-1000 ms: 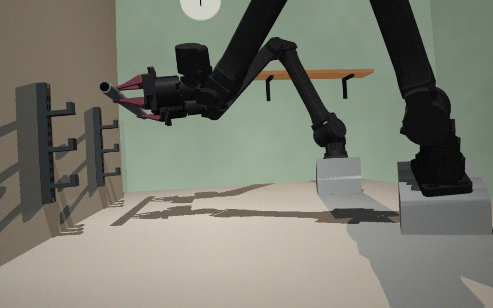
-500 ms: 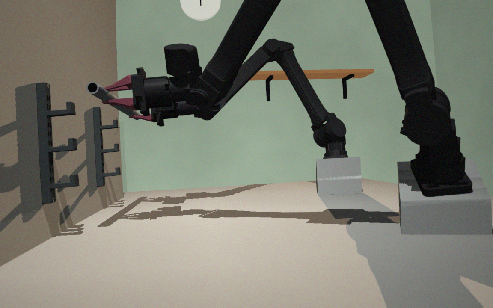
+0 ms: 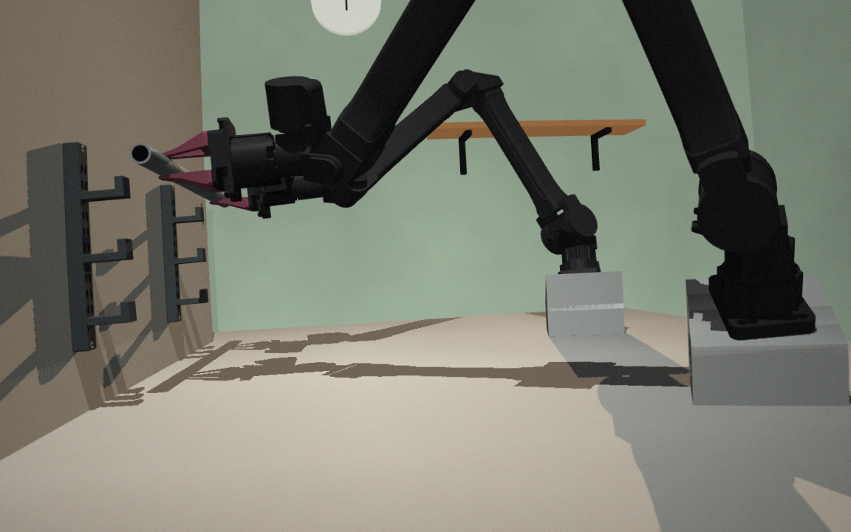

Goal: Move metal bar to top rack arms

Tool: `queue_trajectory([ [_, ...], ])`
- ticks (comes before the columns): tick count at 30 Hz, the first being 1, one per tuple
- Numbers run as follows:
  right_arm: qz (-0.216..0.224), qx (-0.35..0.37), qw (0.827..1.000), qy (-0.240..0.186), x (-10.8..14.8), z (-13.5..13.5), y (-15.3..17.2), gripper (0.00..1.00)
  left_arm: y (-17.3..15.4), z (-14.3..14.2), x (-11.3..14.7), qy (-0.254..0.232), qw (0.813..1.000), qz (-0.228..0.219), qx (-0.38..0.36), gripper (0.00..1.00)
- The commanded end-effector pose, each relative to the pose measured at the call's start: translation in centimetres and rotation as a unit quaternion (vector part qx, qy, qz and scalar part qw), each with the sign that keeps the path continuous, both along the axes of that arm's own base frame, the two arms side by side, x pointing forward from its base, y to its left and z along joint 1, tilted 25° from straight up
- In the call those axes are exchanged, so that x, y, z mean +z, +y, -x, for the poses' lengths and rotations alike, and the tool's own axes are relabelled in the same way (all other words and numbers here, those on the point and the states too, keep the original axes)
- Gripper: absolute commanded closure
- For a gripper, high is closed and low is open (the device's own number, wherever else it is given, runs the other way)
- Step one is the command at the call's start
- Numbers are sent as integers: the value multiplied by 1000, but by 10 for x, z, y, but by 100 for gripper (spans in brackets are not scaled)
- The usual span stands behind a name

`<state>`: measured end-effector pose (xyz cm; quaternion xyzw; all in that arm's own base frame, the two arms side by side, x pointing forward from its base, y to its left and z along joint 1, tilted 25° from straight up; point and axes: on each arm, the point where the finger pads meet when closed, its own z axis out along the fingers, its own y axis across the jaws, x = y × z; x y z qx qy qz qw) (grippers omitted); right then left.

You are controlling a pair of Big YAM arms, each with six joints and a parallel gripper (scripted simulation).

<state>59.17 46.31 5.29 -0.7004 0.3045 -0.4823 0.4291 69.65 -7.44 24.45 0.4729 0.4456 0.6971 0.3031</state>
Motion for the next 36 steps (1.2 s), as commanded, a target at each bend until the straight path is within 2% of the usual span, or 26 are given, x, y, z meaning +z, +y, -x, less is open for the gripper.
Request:
queue_trajectory([
  [1, -15, 25, 999, -31, 37, -8, 36, 100, -17, -17, 51, -46, 999, 7, -17, 100],
  [36, -15, 25, 999, -31, 45, -11, 42, 100, -17, -18, 55, -46, 999, 7, -17, 100],
])
